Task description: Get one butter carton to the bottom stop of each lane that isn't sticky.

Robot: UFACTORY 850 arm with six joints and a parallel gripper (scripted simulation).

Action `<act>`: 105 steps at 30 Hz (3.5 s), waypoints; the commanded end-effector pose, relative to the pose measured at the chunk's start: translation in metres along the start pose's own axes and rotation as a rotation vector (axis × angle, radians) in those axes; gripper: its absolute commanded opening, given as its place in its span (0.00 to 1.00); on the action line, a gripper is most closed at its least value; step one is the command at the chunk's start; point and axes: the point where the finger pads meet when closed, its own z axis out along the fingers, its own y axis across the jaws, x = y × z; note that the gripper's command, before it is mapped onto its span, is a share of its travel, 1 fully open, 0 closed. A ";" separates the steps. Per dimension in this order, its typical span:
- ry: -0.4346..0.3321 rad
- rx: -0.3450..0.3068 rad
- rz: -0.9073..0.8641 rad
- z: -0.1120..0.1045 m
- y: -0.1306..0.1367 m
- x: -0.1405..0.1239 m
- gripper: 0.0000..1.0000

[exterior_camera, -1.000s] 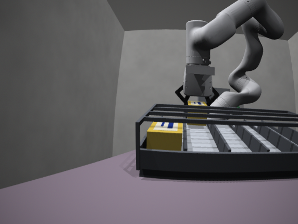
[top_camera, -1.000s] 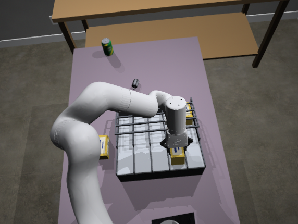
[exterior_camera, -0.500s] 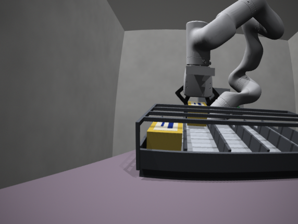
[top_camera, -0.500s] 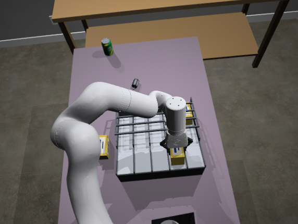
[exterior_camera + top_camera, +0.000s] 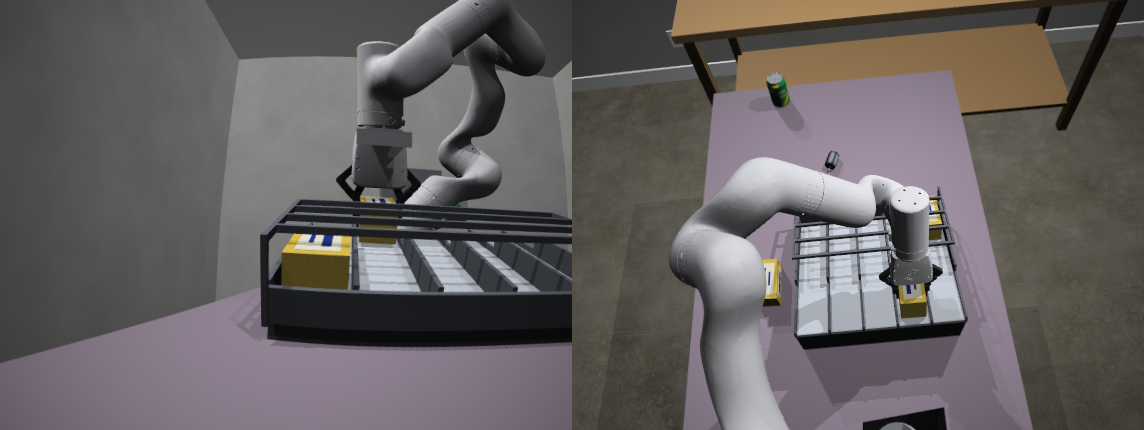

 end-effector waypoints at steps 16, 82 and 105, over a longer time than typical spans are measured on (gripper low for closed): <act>0.002 -0.001 0.000 0.001 0.000 0.000 0.00; 0.002 -0.001 0.000 0.005 0.000 0.000 0.77; 0.002 -0.001 0.000 0.005 0.000 0.000 0.79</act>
